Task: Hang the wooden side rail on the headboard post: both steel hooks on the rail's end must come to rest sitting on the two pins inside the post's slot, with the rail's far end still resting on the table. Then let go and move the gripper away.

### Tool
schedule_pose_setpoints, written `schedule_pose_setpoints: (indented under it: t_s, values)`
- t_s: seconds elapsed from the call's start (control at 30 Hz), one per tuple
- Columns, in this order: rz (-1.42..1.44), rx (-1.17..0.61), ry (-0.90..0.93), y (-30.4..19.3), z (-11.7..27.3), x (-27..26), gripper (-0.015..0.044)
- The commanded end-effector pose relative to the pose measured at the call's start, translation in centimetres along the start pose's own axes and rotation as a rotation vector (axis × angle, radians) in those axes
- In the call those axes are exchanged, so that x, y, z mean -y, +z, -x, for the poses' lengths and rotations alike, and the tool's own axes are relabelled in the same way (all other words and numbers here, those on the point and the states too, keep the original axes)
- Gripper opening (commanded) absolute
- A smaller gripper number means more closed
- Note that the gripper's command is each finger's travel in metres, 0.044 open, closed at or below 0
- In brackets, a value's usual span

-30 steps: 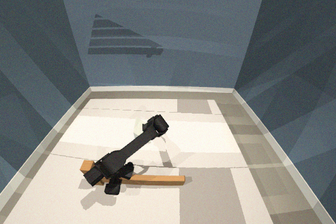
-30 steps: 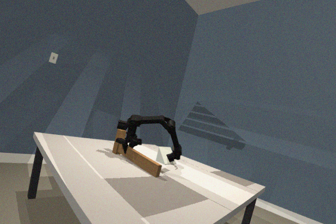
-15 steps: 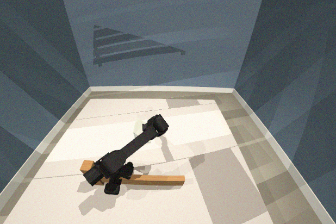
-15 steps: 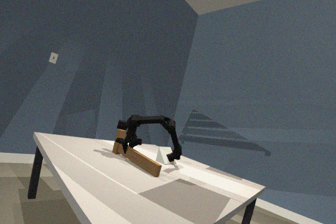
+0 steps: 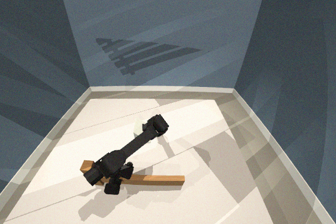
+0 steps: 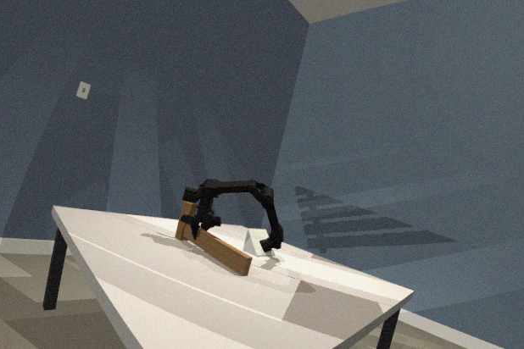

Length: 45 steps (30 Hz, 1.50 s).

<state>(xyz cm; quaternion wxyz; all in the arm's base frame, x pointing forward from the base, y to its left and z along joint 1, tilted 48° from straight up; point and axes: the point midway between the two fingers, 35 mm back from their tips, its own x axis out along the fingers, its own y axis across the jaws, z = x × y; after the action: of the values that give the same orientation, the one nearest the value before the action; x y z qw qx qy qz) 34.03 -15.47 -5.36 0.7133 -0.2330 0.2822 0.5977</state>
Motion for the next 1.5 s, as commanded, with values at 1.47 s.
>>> schedule_pose_setpoints:
  t_s: [1.47]
  values:
    - [-0.001, -0.006, -0.008, -0.31, -0.49, -0.04, 0.0000]
